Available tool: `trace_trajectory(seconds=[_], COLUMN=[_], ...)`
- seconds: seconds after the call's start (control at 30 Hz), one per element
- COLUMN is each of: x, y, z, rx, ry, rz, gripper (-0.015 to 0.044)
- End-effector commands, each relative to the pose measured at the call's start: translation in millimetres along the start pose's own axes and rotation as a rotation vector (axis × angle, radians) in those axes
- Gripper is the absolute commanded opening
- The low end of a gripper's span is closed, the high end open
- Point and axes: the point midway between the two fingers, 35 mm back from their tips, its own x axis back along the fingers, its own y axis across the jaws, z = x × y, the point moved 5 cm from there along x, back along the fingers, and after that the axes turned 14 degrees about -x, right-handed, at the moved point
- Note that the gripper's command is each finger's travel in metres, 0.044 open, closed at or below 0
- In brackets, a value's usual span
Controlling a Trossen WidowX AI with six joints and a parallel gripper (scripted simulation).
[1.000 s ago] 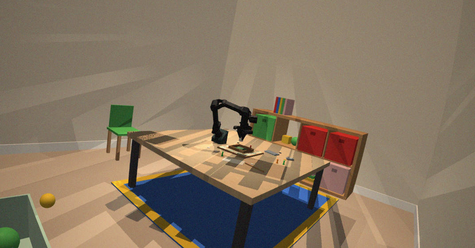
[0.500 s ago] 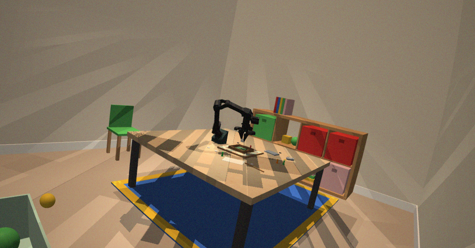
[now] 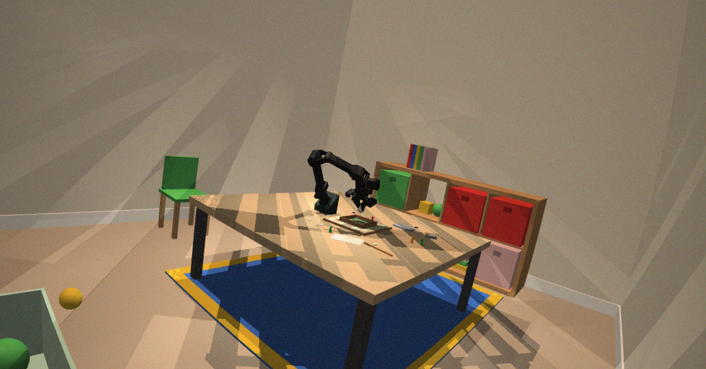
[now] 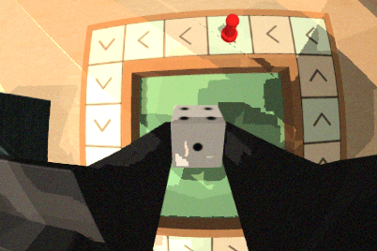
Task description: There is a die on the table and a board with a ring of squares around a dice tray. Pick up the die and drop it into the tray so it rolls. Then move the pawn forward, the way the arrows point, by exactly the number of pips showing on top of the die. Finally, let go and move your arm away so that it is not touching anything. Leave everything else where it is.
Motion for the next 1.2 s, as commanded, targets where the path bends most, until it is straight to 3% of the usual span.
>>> trace_trajectory(seconds=[0.0,0.3,0.43,0.63,1.17], x=[-2.1,-4.7,-2.8,43.4,42.8], y=[0.5,-0.7,-1.1,-7.1,-5.6], z=[8.2,20.5,20.9,27.6,28.3], rx=[0.015,0.049,0.05,0.05,0.05], ry=[-0.144,-0.411,-0.416,-0.416,-0.416], rz=[-0.029,-0.007,-0.005,-0.005,-0.005], gripper=[0.0,0.0,0.0,0.0,0.0])
